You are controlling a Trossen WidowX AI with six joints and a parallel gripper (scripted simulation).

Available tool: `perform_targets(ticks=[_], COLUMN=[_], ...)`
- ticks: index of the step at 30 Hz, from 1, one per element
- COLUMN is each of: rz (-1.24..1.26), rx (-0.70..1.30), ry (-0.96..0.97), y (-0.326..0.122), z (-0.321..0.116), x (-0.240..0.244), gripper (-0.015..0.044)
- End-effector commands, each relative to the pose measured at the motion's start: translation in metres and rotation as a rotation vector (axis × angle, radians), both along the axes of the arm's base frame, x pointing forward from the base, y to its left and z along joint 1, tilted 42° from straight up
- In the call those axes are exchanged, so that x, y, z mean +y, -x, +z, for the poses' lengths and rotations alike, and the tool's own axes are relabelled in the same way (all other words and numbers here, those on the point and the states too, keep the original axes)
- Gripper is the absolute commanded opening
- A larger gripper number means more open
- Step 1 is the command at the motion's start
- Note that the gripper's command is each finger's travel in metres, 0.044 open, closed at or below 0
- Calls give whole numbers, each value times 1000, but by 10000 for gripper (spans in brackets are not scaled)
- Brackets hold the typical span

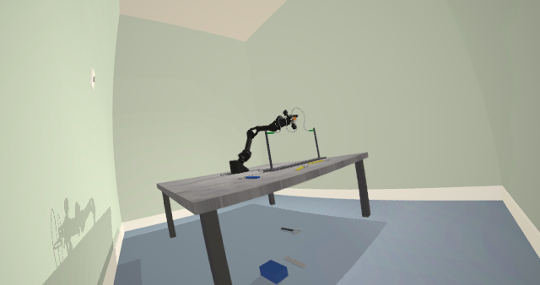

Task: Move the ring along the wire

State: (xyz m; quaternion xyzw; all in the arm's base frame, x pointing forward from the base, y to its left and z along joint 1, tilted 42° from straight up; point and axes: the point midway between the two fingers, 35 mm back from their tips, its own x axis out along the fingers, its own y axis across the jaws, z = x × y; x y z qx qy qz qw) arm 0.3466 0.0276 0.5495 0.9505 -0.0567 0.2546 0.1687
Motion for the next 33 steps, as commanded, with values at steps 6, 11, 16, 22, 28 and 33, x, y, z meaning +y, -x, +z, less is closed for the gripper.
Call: perform_targets(ticks=[6, 11, 16, 22, 28, 33], rz=[5, 7, 7, 5, 3, 0], rx=[-9, -10, -6, 6, 22, 40], ry=[-67, -70, -45, 24, 116, 218], y=[-1, -2, -3, -5, -8, -11], z=[-2, -2, -3, -6, -11, -19], x=[2, 6, 14, 26, 41, 55], gripper=[-150, -150, -150, -150, -150, -150])
